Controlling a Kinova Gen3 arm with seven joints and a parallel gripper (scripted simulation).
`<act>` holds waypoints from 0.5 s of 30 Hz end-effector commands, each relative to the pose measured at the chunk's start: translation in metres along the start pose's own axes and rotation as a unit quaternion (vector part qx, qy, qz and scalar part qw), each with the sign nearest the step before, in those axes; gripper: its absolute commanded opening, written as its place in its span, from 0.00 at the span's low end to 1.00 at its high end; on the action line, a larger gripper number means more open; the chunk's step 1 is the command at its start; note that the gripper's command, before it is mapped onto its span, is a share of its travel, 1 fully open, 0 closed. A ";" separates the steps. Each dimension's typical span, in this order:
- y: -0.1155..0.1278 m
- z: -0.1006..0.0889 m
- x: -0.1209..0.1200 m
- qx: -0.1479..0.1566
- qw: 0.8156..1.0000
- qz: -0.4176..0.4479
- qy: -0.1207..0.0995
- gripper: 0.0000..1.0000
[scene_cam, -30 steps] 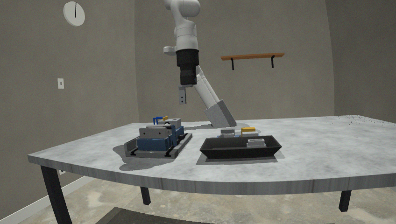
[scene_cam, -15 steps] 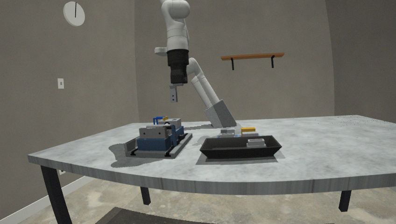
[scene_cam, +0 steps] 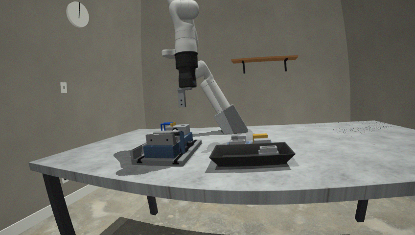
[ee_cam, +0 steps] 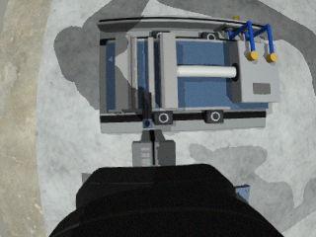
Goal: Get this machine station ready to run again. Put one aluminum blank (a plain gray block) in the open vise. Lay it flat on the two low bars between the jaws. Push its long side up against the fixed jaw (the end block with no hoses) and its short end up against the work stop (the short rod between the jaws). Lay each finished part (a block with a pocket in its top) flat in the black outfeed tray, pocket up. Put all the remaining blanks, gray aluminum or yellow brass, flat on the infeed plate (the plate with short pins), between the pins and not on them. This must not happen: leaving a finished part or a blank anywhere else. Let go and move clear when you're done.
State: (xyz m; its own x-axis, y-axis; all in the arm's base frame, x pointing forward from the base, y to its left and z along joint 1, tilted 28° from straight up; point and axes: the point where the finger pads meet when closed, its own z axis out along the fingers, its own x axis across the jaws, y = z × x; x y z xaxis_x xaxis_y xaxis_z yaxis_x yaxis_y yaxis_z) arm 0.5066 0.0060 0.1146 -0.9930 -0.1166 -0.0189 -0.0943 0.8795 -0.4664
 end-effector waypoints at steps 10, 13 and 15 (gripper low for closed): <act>0.000 -0.001 -0.001 0.000 1.000 0.000 -0.001 0.00; 0.000 -0.001 -0.001 0.000 1.000 0.000 -0.001 0.00; 0.002 -0.001 0.000 0.000 1.000 0.000 -0.001 0.00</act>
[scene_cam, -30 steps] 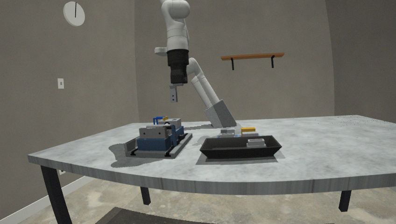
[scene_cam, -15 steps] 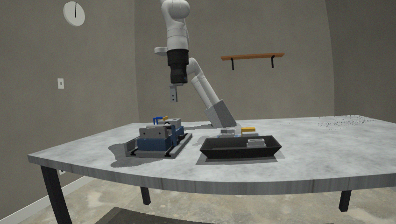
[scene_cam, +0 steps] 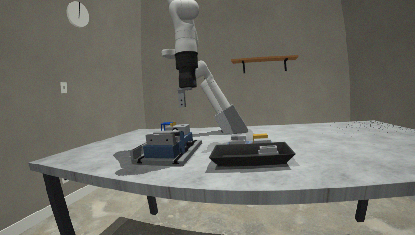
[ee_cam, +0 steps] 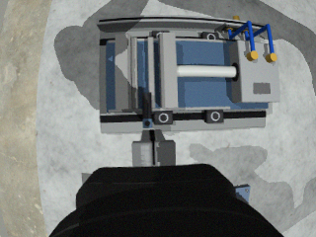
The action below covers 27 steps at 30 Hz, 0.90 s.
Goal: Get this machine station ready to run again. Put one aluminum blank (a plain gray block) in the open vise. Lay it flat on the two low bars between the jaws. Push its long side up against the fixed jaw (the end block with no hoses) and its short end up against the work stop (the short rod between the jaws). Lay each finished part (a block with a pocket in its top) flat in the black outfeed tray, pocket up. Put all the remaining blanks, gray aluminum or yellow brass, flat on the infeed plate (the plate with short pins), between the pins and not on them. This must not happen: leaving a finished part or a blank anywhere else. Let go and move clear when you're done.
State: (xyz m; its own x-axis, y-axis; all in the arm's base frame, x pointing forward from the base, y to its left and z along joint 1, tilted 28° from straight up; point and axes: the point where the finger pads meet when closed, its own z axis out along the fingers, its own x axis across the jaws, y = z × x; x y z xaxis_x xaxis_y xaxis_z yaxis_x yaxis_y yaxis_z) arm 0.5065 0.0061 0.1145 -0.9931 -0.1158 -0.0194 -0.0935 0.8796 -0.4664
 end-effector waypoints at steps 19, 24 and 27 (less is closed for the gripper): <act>0.169 -0.001 0.064 -0.001 1.000 0.008 -0.001 0.00; 0.179 -0.001 0.071 -0.001 1.000 0.008 -0.001 0.00; 0.179 -0.001 0.071 -0.001 1.000 0.008 -0.001 1.00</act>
